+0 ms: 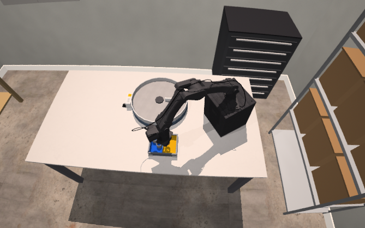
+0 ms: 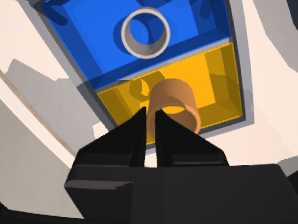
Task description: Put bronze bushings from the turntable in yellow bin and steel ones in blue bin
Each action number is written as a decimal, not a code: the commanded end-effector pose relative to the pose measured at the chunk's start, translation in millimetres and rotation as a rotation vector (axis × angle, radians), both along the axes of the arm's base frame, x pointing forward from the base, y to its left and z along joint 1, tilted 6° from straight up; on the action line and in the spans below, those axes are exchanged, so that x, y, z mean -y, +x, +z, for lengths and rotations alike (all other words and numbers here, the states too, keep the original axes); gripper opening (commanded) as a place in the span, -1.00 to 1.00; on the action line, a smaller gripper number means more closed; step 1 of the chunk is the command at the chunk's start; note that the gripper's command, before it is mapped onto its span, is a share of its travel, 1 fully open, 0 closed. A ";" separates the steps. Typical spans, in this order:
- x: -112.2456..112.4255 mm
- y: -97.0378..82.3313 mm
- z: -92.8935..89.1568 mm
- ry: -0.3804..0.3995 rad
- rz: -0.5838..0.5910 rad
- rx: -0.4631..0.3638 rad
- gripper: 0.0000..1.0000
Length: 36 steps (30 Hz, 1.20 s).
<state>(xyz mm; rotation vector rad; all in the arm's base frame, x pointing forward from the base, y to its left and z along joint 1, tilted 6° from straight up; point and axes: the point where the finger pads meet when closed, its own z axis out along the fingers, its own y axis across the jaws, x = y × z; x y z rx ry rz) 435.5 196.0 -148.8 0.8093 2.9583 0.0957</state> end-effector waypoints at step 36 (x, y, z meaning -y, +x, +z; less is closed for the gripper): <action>-9.4 12.3 -29.2 0.002 0.004 0.034 -1.00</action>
